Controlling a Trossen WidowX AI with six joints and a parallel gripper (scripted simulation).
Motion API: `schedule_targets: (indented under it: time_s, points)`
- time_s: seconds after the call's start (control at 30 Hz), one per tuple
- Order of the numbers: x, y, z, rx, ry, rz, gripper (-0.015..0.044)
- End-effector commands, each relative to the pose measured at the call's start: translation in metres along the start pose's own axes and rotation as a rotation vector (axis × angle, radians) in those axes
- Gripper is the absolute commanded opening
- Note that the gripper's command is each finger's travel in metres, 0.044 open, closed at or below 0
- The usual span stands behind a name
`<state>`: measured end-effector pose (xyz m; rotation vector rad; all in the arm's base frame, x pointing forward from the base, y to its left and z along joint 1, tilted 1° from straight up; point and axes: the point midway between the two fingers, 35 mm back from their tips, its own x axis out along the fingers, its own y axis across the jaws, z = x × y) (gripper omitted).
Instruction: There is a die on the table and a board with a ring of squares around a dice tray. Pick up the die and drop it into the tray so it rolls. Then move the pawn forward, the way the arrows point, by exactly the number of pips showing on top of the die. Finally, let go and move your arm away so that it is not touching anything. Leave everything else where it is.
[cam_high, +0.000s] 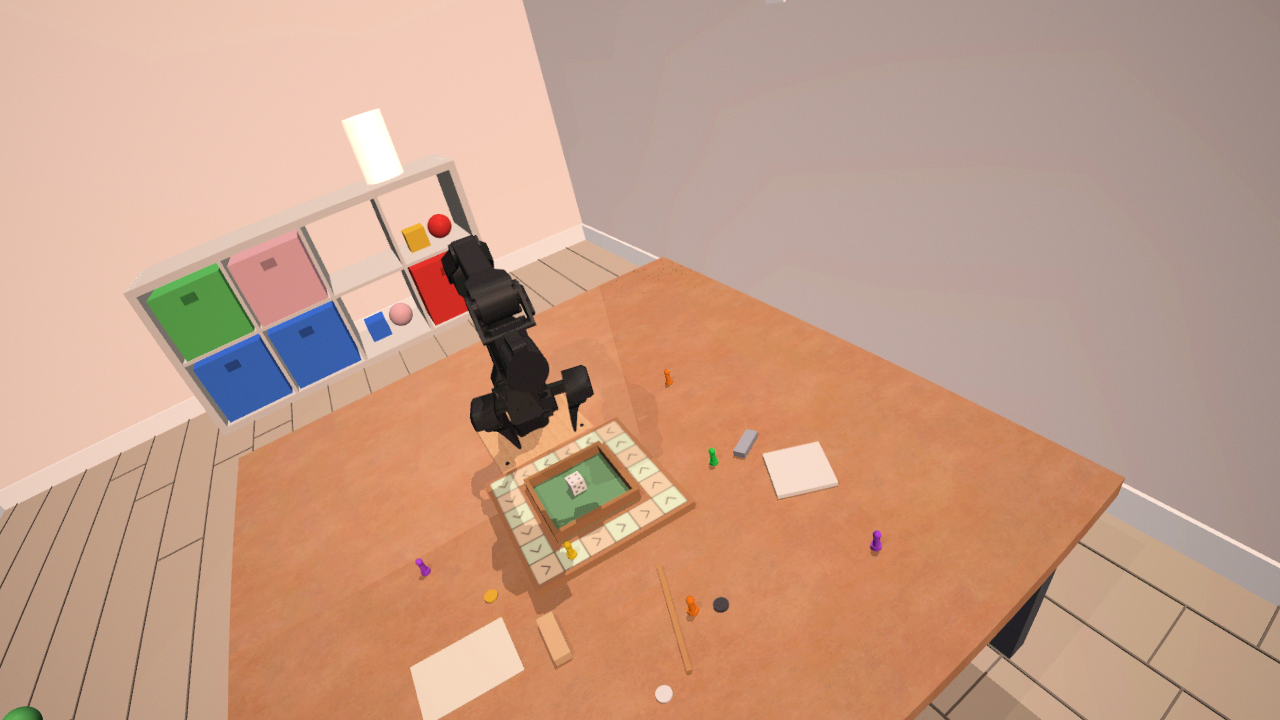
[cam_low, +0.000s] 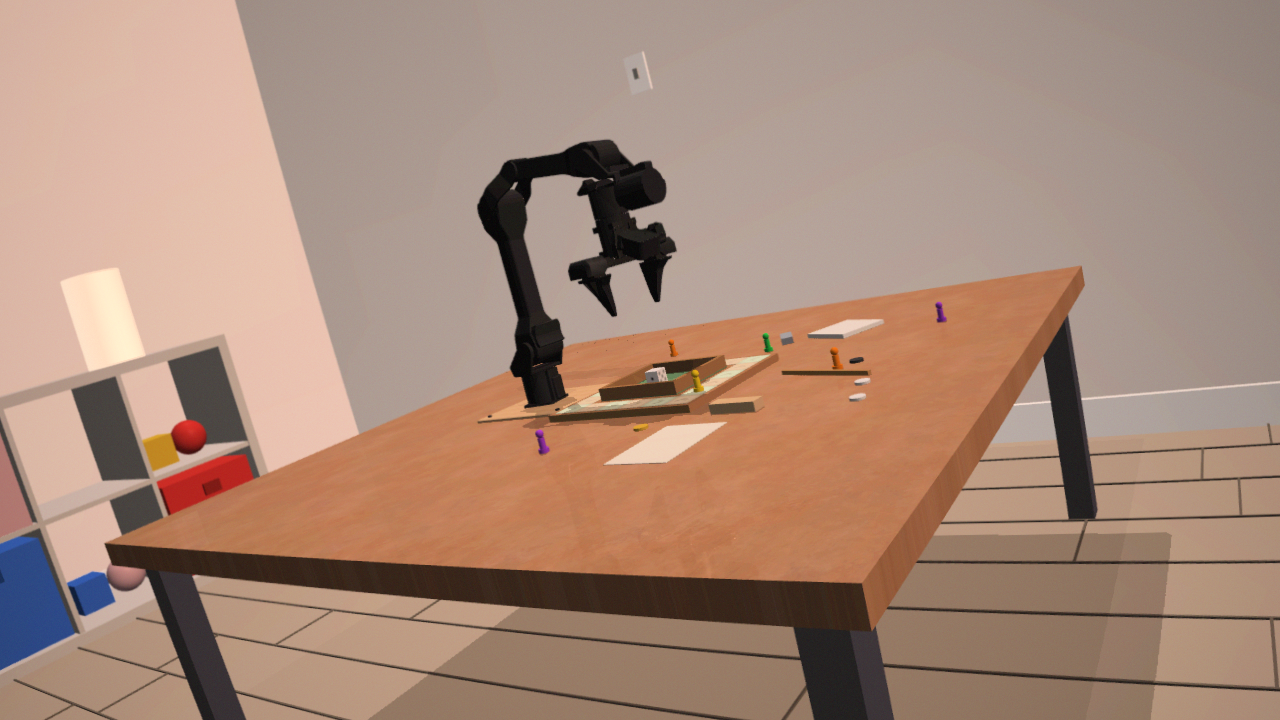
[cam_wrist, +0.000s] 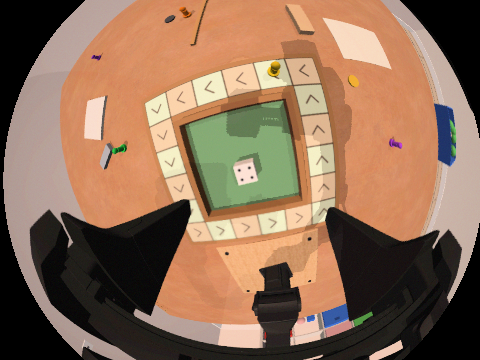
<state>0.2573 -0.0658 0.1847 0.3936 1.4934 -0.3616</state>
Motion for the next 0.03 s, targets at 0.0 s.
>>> schedule_targets:
  time_s: [0.0]
  points:
    - [0.0022,-0.0001,0.0006,0.004,0.009,-0.003,0.0440]
